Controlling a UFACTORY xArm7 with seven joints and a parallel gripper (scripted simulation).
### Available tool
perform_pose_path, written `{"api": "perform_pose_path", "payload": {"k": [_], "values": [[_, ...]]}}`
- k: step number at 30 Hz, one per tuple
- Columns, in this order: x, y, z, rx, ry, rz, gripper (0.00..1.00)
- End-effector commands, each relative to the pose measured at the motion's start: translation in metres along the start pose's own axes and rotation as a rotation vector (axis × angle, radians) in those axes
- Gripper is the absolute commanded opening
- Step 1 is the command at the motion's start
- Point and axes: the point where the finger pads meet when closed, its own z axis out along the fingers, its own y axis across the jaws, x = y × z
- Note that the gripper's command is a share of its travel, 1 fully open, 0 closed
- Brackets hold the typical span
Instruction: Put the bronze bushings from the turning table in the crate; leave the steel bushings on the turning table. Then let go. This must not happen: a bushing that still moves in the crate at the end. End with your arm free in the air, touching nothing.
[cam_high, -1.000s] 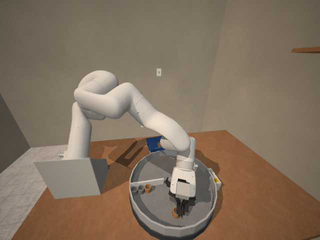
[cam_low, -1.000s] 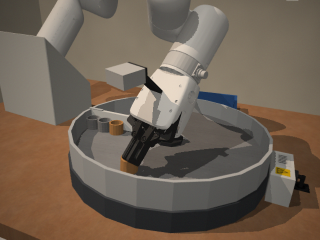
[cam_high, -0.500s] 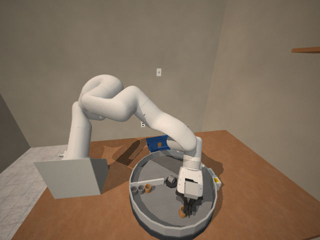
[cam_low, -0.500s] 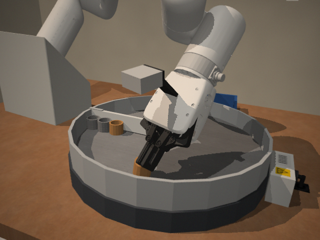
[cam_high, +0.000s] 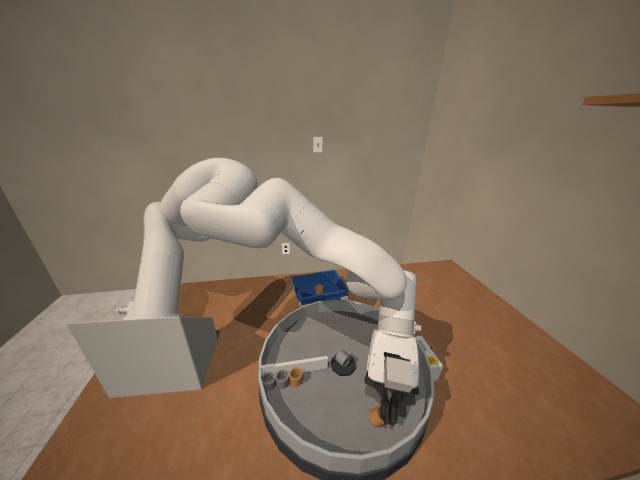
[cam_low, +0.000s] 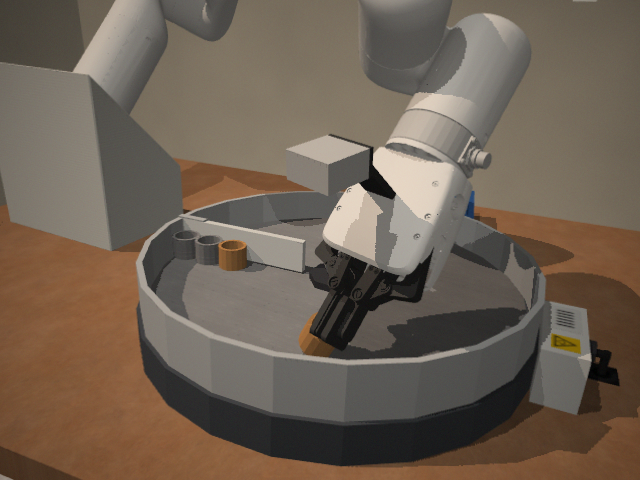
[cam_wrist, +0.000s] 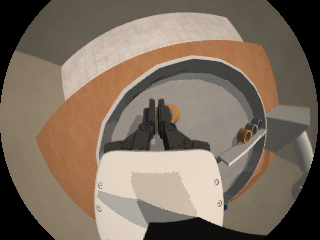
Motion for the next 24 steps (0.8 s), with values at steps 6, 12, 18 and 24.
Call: {"api": "perform_pose_path", "payload": {"k": [6, 12, 18, 24], "values": [[-0.008, -0.019, -0.011, 0.005, -0.001, 0.001, 0.1], [-0.008, -0.019, -0.011, 0.005, -0.001, 0.001, 0.1], [-0.008, -0.019, -0.011, 0.005, -0.001, 0.001, 0.1], [0.007, -0.019, -0.029, 0.005, -0.001, 0.001, 0.1]]}}
